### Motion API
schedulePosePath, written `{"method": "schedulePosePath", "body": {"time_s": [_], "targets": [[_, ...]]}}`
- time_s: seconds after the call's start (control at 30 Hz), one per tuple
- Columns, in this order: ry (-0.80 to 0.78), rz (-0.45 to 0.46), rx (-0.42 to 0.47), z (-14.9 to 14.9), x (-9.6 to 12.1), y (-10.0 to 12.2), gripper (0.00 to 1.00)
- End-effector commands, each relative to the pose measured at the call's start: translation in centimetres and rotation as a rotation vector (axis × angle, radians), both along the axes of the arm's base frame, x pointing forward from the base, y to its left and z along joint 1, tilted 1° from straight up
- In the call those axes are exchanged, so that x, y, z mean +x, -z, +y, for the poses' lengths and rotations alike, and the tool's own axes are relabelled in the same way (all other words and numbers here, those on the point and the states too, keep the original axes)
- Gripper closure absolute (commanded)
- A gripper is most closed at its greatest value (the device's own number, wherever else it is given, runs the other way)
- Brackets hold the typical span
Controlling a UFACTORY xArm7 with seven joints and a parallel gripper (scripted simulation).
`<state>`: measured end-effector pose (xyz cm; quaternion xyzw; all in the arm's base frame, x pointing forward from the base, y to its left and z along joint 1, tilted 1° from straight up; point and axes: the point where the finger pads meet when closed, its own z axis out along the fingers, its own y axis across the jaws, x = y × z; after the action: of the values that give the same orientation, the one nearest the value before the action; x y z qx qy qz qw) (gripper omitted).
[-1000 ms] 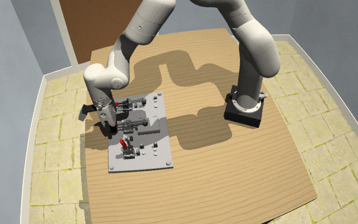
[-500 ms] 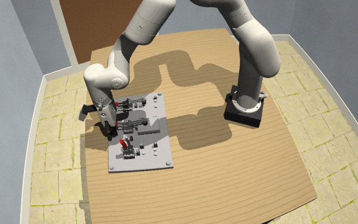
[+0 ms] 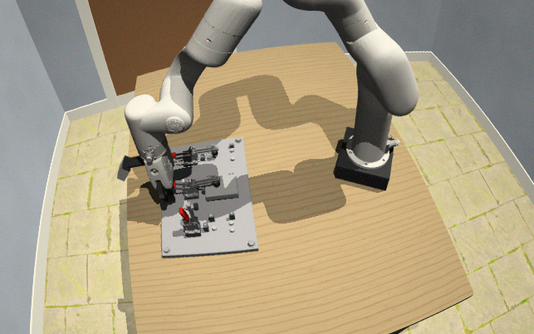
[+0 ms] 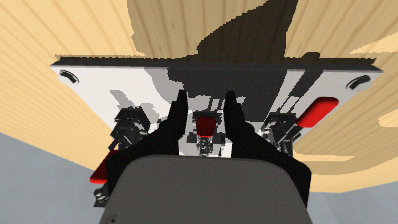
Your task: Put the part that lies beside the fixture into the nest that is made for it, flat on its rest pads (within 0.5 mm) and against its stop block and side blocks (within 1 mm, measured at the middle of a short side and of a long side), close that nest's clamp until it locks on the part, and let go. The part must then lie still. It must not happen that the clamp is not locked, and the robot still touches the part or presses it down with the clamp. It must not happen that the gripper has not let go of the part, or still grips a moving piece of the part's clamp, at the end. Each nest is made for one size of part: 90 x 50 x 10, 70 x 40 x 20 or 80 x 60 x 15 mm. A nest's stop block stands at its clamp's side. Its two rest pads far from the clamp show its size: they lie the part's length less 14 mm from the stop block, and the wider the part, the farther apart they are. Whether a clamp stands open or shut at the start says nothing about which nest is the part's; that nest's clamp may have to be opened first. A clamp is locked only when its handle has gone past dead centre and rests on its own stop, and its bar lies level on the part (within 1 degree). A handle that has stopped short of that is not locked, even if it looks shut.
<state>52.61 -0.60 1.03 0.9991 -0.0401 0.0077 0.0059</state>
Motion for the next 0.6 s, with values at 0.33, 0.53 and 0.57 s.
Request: {"method": "schedulePosePath", "body": {"time_s": [0.33, 0.53, 0.57], "targets": [[0.000, -0.005, 0.000, 0.0, 0.1, -2.6, 0.53], [0.000, -0.005, 0.000, 0.0, 0.1, -4.3, 0.53], [0.000, -0.005, 0.000, 0.1, 0.1, -4.6, 0.53]]}}
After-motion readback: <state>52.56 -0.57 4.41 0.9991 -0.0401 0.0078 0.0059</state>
